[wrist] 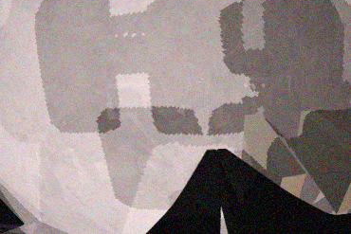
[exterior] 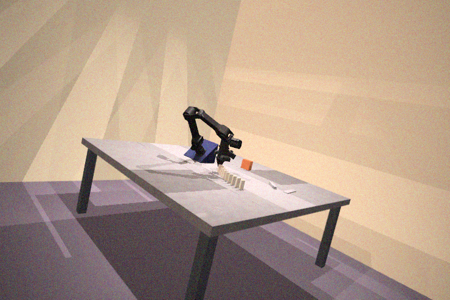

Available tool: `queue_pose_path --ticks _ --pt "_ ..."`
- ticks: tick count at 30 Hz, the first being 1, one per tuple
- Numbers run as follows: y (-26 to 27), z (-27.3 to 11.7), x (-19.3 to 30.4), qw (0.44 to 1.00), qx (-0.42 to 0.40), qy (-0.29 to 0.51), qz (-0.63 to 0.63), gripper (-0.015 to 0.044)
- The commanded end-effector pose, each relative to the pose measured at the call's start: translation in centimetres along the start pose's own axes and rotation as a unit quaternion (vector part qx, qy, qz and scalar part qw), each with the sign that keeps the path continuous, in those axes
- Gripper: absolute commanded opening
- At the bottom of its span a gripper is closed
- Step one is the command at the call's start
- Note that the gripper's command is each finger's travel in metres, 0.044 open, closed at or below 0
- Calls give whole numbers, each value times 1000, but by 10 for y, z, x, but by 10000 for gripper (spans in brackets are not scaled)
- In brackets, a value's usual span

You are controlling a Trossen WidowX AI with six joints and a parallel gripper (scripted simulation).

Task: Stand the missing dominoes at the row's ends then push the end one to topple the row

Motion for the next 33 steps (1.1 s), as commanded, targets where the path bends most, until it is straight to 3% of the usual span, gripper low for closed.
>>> queue_pose_path --ticks 1,9,20,33 --pt "-8 0 0 1000 2 1 -1 0" --pt "-13 -1 -1 1000 1 -2 1 0" --pt "-39 -58 1 1000 2 1 -1 0" --pt "-39 -60 1 1000 2 2 -1 0"
Point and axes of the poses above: the point midway between the two fingers, 35 mm back from their tips, its own z axis out along the fingers, its own y axis across the jaws, x = y × z, the point moved 4 cm from there along -z, back along the fingers, and after that the axes turned 1 degree about z, right-handed, at the moved point
